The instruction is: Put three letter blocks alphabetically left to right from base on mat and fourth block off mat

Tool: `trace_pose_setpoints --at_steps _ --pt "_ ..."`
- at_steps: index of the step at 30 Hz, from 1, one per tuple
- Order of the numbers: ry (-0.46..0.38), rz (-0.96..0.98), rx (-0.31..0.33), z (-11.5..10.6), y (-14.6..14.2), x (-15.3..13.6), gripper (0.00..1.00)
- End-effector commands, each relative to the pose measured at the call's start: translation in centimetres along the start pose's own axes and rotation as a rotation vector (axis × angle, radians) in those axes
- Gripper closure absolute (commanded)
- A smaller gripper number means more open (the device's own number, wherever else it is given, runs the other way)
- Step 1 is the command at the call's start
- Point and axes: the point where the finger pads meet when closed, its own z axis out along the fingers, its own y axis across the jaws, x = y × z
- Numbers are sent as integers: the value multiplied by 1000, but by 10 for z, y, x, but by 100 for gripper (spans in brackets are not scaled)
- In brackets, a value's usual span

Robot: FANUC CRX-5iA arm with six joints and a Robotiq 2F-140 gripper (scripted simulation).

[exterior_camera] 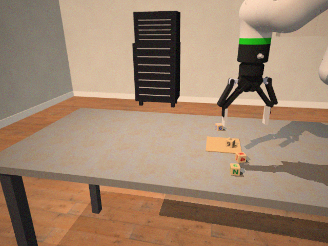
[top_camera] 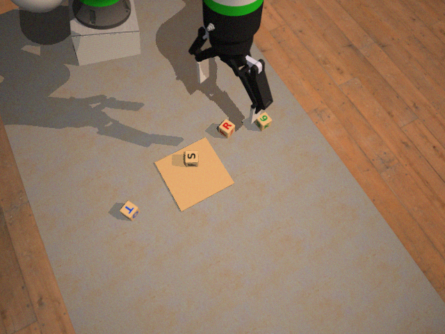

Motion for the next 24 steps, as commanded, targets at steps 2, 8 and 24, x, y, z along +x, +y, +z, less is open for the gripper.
trace_pose_setpoints --at_steps 2,8,24 --pt "2 163 1 1 0 0 0" --pt "2 323 1 3 0 0 0" --pt "1 790 1 8 -1 0 0"
